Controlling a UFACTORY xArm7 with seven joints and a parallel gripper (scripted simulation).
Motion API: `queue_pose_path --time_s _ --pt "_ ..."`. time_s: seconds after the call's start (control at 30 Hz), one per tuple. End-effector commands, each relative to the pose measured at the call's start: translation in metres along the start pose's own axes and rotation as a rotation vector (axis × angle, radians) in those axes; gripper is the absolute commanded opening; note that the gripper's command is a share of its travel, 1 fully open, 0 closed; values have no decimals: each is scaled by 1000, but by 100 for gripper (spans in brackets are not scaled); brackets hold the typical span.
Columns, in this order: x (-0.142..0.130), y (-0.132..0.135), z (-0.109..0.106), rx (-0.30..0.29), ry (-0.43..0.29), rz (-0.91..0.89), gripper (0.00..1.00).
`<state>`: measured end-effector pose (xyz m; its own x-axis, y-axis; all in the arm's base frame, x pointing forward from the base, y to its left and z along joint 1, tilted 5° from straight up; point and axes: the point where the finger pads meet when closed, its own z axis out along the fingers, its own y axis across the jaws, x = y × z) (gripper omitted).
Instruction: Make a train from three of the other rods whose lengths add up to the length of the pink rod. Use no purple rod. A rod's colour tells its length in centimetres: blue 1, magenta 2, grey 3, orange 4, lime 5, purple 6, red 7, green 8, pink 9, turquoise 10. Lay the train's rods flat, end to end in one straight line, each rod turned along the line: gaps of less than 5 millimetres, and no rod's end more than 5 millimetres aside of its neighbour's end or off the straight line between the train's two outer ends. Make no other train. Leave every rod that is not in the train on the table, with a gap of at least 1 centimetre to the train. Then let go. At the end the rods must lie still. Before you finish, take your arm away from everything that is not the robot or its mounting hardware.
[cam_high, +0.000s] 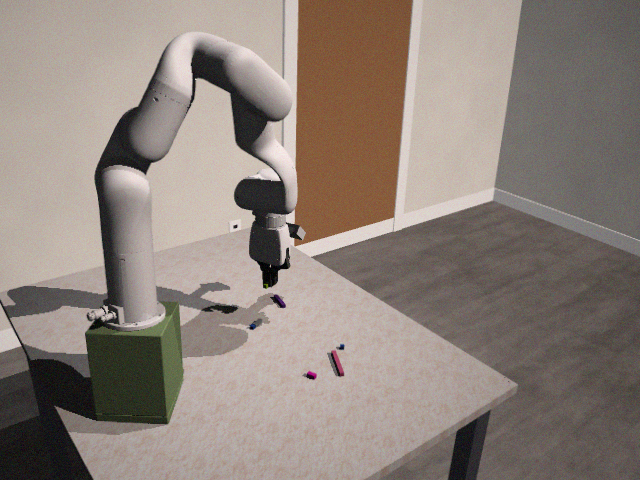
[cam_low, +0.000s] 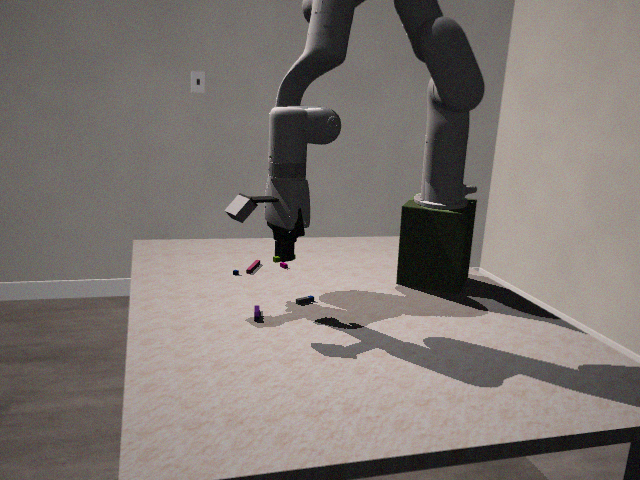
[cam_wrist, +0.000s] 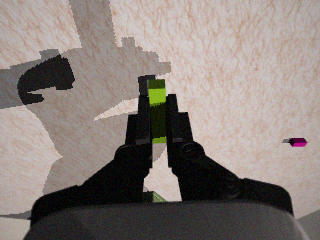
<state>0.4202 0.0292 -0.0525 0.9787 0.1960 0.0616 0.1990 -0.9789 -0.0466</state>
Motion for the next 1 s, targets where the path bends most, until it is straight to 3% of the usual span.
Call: queue_pose_path --time_s 0.0,0.5,0.97 --pt "-4 -7 -3 -7 10 -2 4" --pt "-4 -7 1 -8 10 -2 4" --pt "-4 -7 43 -8 10 -2 4"
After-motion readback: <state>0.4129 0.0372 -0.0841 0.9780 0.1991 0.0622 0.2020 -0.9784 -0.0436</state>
